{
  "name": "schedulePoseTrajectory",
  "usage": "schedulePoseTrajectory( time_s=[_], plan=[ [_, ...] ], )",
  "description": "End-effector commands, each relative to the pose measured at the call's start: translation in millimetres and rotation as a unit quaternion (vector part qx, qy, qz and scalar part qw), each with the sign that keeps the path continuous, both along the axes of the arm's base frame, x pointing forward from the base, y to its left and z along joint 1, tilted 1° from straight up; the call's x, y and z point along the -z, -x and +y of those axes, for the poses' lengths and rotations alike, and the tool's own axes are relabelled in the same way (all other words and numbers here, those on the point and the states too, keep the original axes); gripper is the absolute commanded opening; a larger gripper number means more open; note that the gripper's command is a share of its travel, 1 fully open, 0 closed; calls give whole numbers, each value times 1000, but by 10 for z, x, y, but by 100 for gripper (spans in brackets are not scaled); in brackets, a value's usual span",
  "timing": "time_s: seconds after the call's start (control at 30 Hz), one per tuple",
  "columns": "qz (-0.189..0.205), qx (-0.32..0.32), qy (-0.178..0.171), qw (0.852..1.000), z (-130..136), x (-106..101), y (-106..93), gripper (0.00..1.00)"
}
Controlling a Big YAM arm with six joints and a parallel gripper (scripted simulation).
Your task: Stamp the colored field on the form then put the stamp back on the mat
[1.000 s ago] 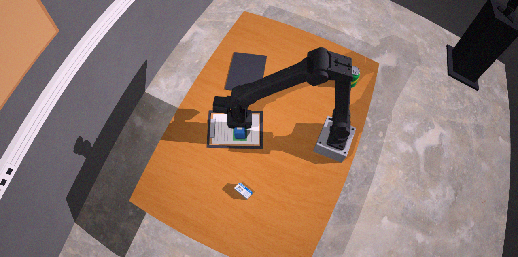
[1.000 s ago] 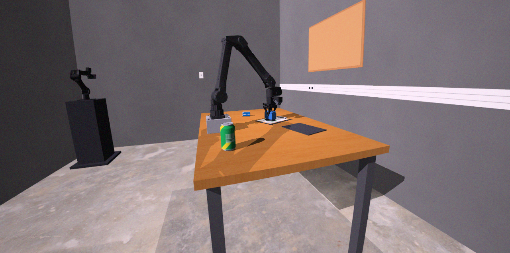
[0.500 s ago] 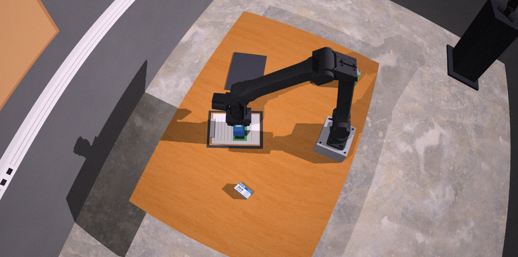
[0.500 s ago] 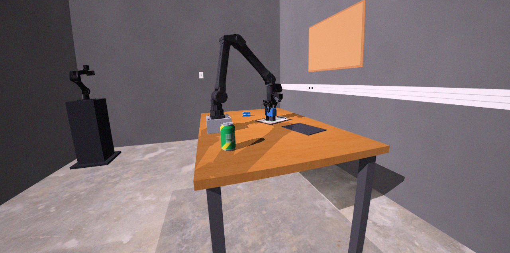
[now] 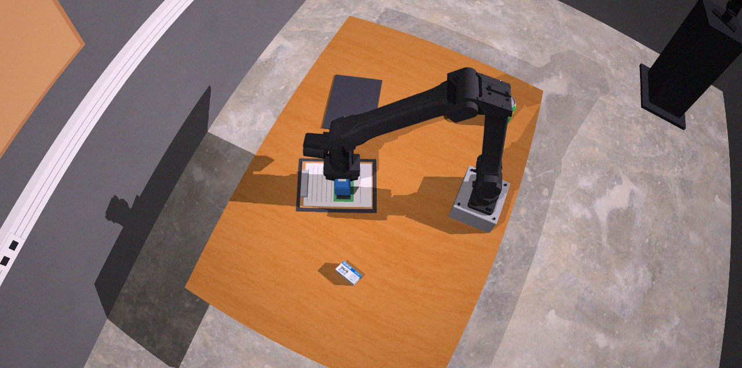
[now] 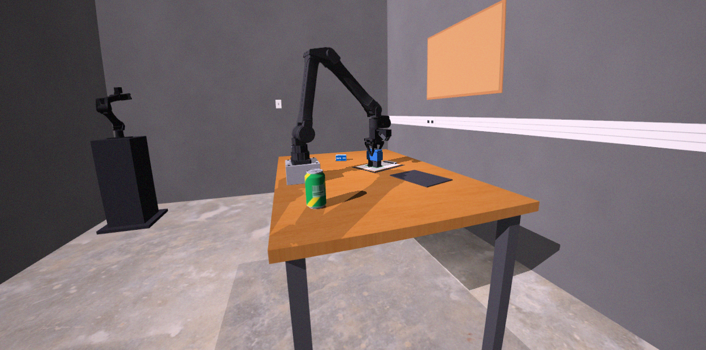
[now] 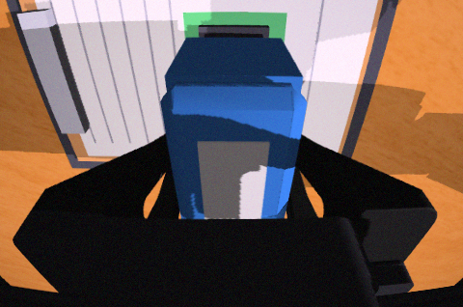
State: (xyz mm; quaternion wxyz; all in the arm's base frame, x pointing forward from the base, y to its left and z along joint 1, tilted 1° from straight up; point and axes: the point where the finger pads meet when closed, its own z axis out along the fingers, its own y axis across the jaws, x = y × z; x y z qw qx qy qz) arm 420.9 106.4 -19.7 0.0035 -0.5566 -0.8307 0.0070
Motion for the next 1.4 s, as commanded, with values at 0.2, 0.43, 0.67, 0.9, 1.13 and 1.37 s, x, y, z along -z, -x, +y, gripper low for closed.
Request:
schedulePoseTrajectory(
  time_s=[0.2, 0.43, 0.67, 0.9, 1.13, 1.37],
  plan=[
    [-28, 0, -7, 1000, 40, -259, -229, 28],
    [-30, 0, -8, 1000, 51, -510, -232, 28],
    [-30, 0, -8, 1000, 56, -692, -224, 28],
    [-11, 1, -3, 1000, -27, -523, -213, 28],
    [-13, 36, 0, 999, -703, -539, -639, 28],
    [-14, 101, 3, 995, -2203, -521, -1082, 28]
  ],
)
